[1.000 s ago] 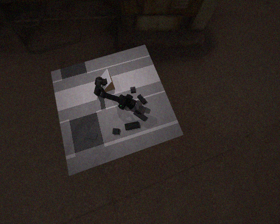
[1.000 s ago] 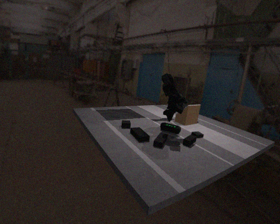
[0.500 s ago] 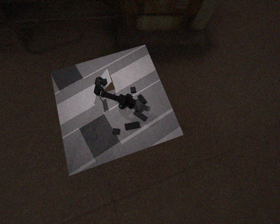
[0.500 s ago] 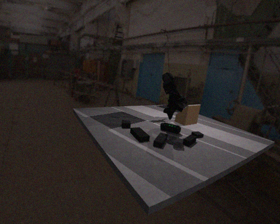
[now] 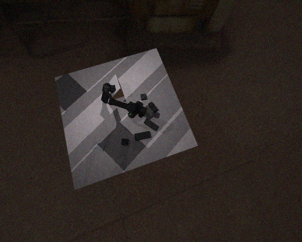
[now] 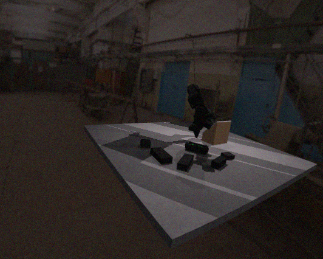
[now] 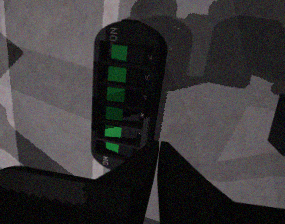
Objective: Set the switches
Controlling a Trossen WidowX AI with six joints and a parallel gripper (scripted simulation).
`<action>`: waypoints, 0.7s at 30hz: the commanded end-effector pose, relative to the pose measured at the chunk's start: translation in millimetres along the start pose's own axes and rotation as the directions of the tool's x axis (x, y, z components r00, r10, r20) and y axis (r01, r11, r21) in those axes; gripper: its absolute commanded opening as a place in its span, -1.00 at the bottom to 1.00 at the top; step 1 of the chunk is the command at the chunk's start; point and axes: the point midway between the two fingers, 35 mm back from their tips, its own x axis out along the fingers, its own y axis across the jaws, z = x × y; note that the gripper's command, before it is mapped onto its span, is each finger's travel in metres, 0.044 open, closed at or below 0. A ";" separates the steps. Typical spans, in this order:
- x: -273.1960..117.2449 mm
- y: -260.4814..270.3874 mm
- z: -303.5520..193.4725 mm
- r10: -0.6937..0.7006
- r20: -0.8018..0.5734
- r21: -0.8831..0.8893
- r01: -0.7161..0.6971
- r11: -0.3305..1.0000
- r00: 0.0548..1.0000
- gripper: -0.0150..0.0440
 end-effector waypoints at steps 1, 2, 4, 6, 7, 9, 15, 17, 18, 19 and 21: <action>0.0 0.0 0.0 0.000 0.000 0.000 0.000 1.000 1.000 -0.31; 0.0 0.0 0.0 0.000 0.000 0.000 0.000 1.000 1.000 -0.22; 0.0 0.0 0.0 0.000 0.000 0.000 0.000 1.000 1.000 -0.05; 0.0 0.0 0.0 0.000 0.000 0.000 0.000 1.000 1.000 0.13; 0.0 0.0 0.0 0.000 0.000 0.000 0.000 1.000 1.000 0.22; 0.0 0.0 0.0 0.000 0.000 0.000 0.000 1.000 1.000 0.40; 0.0 0.0 0.0 0.000 0.000 0.000 0.000 1.000 1.000 0.93; 0.0 0.0 0.0 0.000 0.000 0.000 0.000 1.000 1.000 1.00; 0.0 0.0 0.0 0.000 0.000 0.000 0.000 1.000 1.000 1.00; -2.5 0.0 0.0 -0.001 0.000 -0.001 0.001 1.000 1.000 0.91; -22.6 1.1 0.2 -0.008 0.000 -0.010 0.008 1.000 1.000 0.73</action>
